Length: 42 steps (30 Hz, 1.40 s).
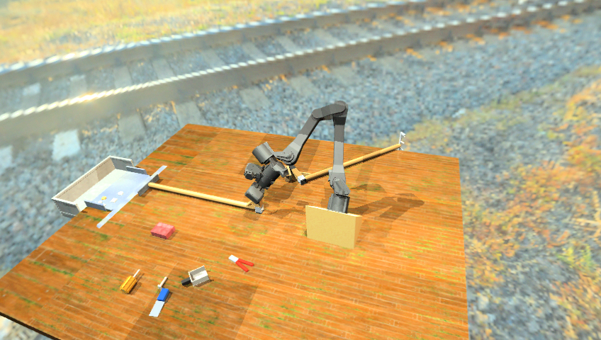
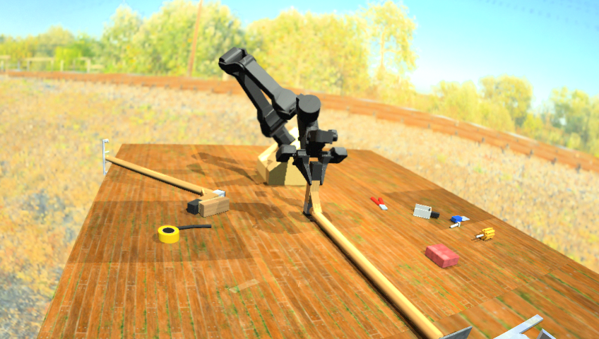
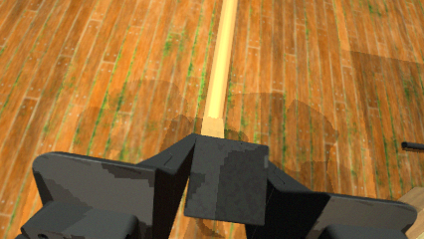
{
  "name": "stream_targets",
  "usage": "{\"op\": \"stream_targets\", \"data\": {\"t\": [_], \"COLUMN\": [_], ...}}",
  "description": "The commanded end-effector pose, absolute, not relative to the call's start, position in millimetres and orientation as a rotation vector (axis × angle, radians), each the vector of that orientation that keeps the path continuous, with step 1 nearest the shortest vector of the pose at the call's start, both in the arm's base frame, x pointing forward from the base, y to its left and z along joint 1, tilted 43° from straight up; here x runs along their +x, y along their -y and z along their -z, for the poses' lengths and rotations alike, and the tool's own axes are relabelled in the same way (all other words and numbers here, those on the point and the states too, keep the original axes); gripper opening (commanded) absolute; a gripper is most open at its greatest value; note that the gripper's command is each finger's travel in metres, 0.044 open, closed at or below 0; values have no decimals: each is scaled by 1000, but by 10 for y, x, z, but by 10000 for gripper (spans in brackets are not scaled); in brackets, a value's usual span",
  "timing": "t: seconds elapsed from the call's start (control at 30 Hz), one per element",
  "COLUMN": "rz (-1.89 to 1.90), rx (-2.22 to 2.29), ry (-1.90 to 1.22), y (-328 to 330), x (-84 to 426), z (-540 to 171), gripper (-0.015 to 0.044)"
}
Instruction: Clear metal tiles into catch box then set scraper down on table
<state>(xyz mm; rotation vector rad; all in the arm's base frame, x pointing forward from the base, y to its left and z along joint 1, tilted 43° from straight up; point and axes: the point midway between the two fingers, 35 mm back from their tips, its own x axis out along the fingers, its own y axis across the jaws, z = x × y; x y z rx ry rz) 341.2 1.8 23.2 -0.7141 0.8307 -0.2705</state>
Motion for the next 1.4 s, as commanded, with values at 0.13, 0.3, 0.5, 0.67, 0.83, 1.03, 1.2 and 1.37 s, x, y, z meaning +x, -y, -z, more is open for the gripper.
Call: {"op": "stream_targets", "data": {"t": [0.13,0.3,0.5,0.67,0.83,1.03,1.2,1.37], "rz": [273,272,270,268,267,265,263,262], "rx": [-712,-714,-713,-712,-711,-709,-709,-709], "ry": [-831,-831,-833,-835,-837,-839,-841,-842], "y": [-17,-30,-65,-115,-166,-226,-276,-326], "x": [3410,3409,3406,3400,3392,3381,3370,3359], "z": [-233,-244,-214,-172,-129,-77,-34,9], "gripper": [32,0,0,0,0,0,0,0]}}
